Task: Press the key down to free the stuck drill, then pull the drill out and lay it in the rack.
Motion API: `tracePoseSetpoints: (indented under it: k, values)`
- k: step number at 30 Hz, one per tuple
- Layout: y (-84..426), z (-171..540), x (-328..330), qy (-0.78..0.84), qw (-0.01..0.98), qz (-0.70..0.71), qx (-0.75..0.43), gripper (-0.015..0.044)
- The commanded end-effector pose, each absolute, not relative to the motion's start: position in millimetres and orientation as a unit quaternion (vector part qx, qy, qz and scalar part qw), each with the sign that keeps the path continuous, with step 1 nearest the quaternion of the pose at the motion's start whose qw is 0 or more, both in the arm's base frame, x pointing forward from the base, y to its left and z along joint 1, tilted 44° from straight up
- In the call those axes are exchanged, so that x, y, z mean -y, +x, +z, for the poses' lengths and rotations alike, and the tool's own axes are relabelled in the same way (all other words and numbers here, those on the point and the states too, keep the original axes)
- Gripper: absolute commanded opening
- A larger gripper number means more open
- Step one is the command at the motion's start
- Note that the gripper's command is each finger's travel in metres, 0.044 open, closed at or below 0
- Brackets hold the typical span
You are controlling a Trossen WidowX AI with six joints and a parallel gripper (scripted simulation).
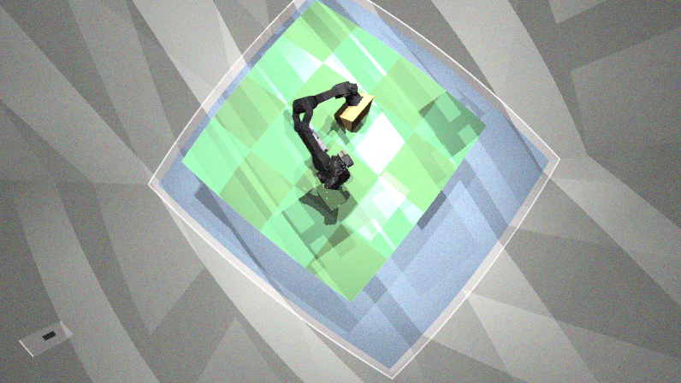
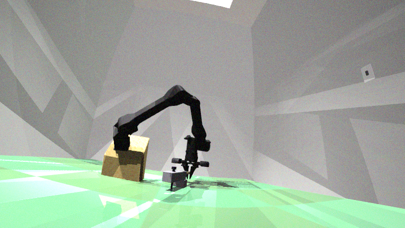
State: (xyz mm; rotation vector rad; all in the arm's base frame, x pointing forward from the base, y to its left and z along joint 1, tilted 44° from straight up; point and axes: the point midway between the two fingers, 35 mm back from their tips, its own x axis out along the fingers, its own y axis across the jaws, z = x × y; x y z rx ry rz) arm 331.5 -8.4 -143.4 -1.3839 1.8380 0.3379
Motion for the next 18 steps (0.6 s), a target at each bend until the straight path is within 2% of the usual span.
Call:
tracePoseSetpoints:
  k: [1,18]
  values:
    - [331.7,-141.0,6.1,-0.546,0.399,0.134,-0.725,0.0]
    - [332.1,-134.1,4.2,-0.546,0.399,0.134,-0.725,0.0]
